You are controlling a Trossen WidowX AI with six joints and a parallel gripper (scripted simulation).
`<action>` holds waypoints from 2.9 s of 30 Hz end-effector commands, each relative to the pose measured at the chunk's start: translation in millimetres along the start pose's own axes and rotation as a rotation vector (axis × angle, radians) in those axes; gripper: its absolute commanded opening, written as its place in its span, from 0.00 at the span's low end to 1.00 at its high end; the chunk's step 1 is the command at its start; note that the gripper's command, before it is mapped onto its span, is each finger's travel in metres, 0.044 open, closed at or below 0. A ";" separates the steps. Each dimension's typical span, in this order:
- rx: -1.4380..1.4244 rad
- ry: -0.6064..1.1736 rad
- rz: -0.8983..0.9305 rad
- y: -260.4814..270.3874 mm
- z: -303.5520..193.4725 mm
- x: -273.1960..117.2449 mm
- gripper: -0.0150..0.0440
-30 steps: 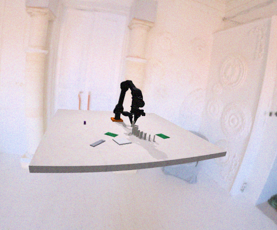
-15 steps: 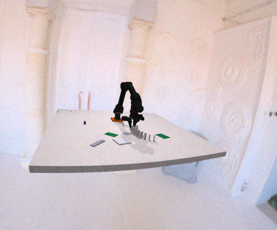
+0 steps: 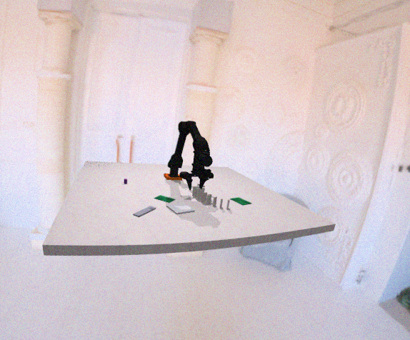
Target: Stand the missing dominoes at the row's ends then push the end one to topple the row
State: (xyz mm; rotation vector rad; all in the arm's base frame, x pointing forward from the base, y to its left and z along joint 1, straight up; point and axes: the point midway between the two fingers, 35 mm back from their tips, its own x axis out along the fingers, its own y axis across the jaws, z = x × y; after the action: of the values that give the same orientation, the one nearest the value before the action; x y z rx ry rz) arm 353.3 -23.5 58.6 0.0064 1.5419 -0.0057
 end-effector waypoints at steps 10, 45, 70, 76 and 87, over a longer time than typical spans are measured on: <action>0.000 -0.007 -0.001 -0.3 8.6 -58.6 1.00; 1.096 0.005 -0.004 53.2 -100.2 -52.6 0.25; 1.096 0.005 -0.004 53.2 -100.2 -52.6 0.25; 1.096 0.005 -0.004 53.2 -100.2 -52.6 0.25; 1.096 0.005 -0.004 53.2 -100.2 -52.6 0.25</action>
State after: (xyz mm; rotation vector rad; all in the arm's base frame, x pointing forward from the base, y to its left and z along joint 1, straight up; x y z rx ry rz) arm 251.6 30.9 108.3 0.8637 1.3809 -0.8414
